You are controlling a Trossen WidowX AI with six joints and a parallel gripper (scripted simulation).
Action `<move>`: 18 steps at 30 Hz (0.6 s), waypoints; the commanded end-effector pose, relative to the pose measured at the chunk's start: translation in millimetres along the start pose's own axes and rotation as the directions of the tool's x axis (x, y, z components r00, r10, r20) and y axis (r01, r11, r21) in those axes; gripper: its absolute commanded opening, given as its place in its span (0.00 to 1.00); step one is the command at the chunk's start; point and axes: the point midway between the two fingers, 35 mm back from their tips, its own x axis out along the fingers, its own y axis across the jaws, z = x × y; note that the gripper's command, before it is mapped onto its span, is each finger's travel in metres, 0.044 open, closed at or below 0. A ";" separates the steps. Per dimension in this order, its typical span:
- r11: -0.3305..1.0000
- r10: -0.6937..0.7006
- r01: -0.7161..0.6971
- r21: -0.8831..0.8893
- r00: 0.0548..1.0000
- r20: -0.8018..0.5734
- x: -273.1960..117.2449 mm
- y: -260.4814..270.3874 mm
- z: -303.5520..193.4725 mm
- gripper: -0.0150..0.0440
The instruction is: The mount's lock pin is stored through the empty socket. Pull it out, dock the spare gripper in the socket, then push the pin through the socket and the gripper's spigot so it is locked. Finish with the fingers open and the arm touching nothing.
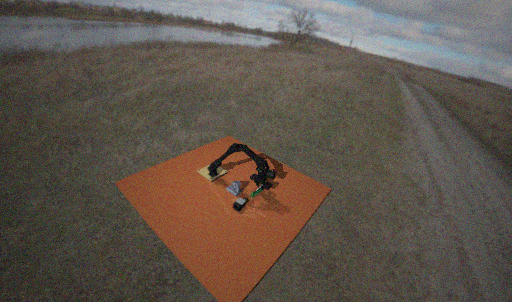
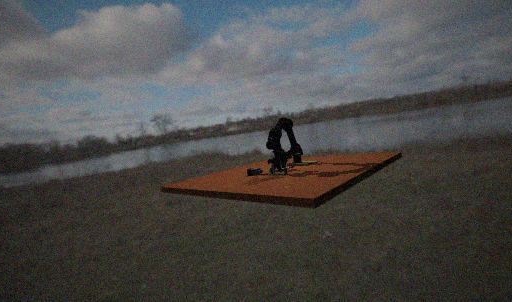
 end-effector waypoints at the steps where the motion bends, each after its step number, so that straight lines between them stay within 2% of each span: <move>1: 1.000 0.003 -0.003 0.004 1.000 -0.005 2.9 0.5 -0.9 0.56; 5: 1.000 0.003 -0.003 0.004 1.000 -0.005 2.9 0.5 -1.0 0.56; 12: 1.000 0.003 -0.003 0.004 1.000 -0.005 2.9 0.5 -1.0 0.25; 18: 1.000 0.003 -0.003 0.004 1.000 -0.005 2.9 0.4 -1.1 0.25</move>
